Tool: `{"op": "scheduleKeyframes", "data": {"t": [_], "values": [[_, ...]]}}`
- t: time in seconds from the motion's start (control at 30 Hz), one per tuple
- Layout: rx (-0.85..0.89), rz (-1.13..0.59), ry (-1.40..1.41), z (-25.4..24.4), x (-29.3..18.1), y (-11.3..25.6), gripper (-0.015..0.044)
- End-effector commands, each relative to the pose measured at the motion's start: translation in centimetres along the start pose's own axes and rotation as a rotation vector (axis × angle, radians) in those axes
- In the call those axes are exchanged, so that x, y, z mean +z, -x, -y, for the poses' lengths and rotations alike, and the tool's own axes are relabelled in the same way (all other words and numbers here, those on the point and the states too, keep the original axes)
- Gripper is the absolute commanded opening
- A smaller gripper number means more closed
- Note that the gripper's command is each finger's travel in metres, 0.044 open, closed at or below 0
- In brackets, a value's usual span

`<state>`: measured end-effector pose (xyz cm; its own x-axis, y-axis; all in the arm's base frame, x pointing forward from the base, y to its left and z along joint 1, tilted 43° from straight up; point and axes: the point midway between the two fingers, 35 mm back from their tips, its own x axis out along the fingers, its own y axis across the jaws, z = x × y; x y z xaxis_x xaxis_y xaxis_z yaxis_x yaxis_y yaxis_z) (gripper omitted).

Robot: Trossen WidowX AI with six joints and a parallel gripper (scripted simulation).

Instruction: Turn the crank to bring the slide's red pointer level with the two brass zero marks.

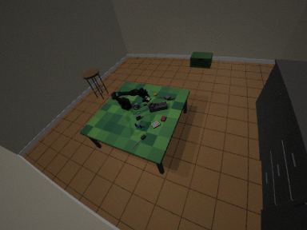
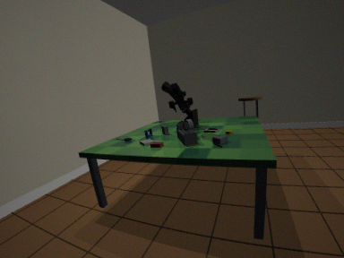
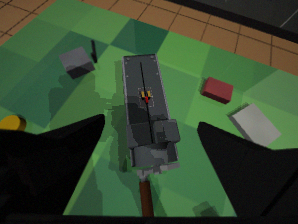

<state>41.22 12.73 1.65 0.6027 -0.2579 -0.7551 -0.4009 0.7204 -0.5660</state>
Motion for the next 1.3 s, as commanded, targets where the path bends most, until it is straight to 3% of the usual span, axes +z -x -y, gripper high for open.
{"op": "scheduleKeyframes", "data": {"t": [0.0, 0.3, 0.57, 1.27], "values": [[-0.036, -0.01, -0.057, -0.4, 1.1, -1.8, 0.044], [-0.105, 0.001, -0.177, -1.3, 3.7, -4.9, 0.044], [-0.106, 0.001, -0.176, -0.9, 0.0, -8.7, 0.044], [-0.107, 0.001, -0.176, -0.9, 0.0, -8.7, 0.044]]}}
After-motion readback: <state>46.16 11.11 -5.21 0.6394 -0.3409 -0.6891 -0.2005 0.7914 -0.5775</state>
